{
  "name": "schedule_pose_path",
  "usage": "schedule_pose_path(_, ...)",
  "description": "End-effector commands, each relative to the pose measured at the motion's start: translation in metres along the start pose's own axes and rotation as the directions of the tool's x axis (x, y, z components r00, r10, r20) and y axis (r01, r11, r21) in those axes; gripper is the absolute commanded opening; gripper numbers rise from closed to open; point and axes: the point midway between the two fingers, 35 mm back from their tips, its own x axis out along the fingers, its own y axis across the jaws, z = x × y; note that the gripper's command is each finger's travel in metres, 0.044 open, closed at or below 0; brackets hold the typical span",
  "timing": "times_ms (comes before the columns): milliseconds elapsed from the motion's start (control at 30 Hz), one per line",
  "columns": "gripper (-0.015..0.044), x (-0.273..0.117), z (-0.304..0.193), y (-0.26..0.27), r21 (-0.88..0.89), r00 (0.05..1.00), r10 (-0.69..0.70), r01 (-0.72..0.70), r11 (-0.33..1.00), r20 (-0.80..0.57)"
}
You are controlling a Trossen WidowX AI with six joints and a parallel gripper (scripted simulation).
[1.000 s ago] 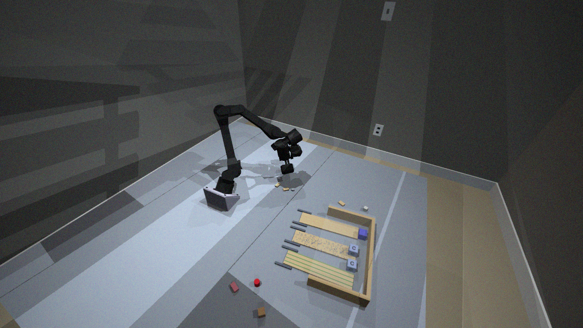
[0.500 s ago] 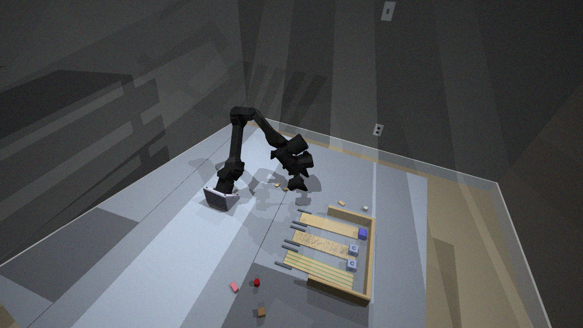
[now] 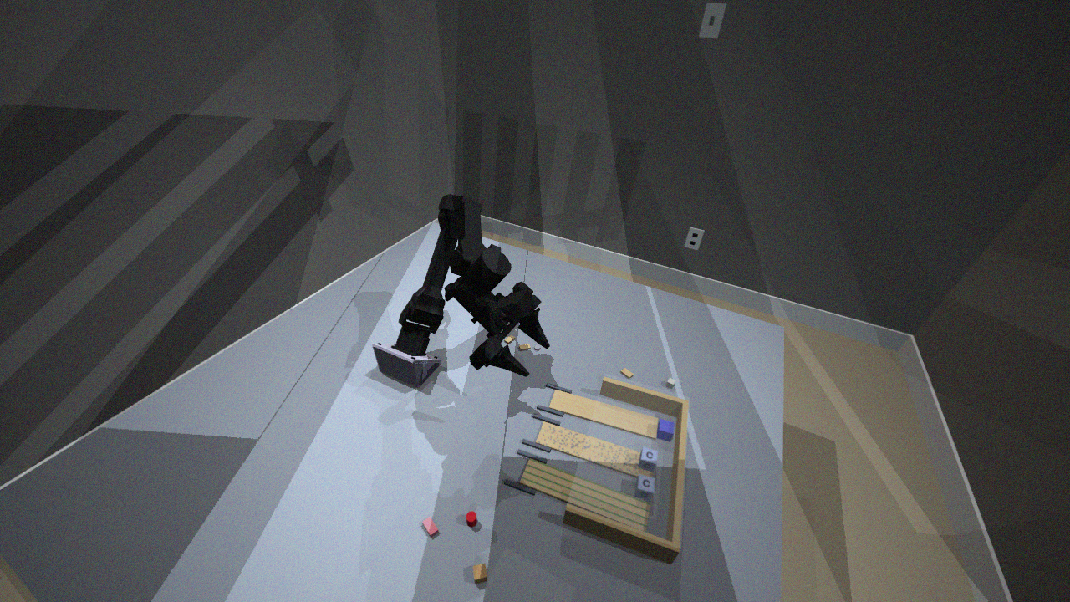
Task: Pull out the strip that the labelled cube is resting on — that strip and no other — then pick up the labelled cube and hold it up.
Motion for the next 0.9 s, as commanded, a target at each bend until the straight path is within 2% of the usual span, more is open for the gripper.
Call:
schedule_pose_path(0,0.04,0.001,-0.001,-0.001,-0.004,1.0,0.006,-0.006,1.0,-0.002)
schedule_pose_path(267,0.04,0.001,-0.001,-0.001,-0.004,1.0,0.006,-0.006,1.0,-0.002)
schedule_pose_path(367,0.0321,0.01,0.002,-0.004,-0.005,0.999,-0.001,0.001,1.0,-0.053)
schedule_pose_path(533,0.019,0.043,0.006,-0.013,-0.023,0.971,-0.019,0.013,1.0,-0.237)
schedule_pose_path(767,0.0006,0.085,-0.005,-0.019,-0.065,0.864,-0.023,-0.011,0.998,-0.503)
schedule_pose_path(867,0.0,0.101,-0.014,-0.019,-0.082,0.791,-0.019,-0.039,0.996,-0.611)
